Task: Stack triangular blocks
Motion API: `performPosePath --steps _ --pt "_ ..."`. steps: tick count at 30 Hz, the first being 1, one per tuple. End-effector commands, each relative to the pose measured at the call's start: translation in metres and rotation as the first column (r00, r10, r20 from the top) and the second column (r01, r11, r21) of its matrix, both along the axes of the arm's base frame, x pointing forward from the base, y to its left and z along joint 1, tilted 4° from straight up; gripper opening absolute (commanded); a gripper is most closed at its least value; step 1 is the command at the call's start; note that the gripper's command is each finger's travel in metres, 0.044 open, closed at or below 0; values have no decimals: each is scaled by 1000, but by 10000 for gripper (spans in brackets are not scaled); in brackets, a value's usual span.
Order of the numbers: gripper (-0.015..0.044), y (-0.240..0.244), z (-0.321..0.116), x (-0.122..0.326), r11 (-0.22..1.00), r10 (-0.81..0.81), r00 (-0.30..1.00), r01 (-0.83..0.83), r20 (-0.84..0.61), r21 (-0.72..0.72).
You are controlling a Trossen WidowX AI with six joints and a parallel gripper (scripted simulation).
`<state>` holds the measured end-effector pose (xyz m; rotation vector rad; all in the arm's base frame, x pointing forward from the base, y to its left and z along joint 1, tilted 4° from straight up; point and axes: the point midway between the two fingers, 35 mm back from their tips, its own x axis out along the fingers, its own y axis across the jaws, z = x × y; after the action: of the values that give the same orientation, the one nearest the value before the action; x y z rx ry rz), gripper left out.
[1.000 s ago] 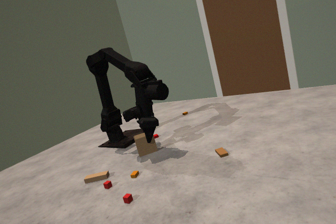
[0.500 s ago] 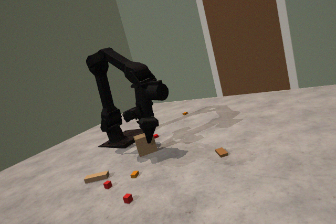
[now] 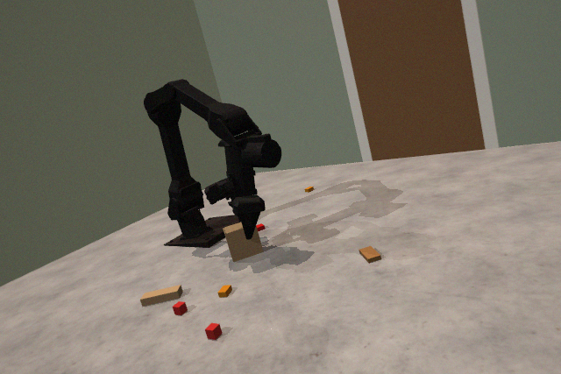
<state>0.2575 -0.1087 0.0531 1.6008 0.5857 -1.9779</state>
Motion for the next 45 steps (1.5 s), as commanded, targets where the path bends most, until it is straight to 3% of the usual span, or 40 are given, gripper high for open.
performPosePath --steps 1,6,15,24,45 --pt "315 0 0 0 1000 0 1000 0 0 0" --pt "440 0 0 0 1000 0 1000 0 0 0" --pt "440 0 7 3 1000 0 1000 0 0 0" --pt "440 14 106 18 1000 0 1000 0 1 2" --pt "440 11 101 19 1000 6 1000 -6 3 -4"
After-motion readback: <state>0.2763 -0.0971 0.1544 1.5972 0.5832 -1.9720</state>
